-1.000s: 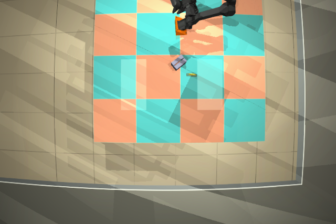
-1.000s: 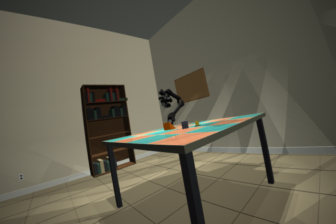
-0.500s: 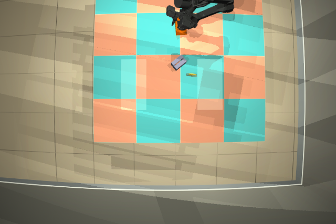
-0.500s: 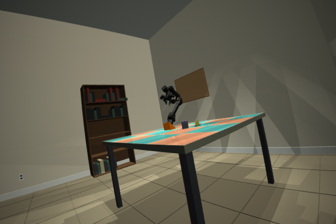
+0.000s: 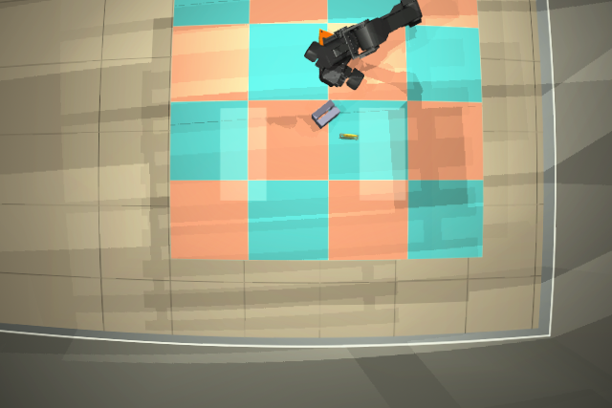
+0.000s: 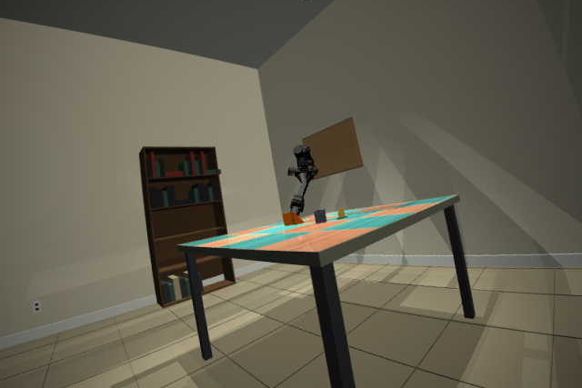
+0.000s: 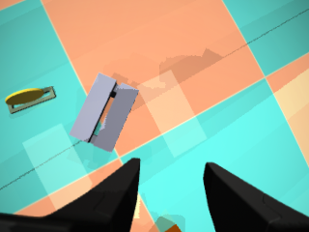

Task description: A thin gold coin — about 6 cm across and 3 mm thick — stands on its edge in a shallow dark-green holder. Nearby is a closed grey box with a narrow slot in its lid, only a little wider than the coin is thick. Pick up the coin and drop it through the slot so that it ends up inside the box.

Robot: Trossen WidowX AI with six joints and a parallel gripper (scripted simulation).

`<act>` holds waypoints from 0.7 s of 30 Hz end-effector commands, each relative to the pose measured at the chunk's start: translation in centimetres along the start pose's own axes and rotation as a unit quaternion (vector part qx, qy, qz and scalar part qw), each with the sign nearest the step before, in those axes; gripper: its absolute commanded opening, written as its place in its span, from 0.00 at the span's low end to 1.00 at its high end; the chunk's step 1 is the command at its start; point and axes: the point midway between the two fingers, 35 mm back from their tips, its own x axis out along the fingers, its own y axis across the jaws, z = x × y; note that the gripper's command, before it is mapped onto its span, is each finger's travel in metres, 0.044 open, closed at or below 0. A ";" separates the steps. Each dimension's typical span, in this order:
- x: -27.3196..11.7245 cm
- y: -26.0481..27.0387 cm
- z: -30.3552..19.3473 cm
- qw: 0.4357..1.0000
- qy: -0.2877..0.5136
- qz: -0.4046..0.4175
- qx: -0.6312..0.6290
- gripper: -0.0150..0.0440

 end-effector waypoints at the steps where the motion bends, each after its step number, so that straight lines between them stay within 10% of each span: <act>1: 3.5 5.4 2.8 0.986 0.059 0.024 0.157 0.53; 21: 10.5 17.3 3.2 0.859 0.191 -0.021 0.474 0.53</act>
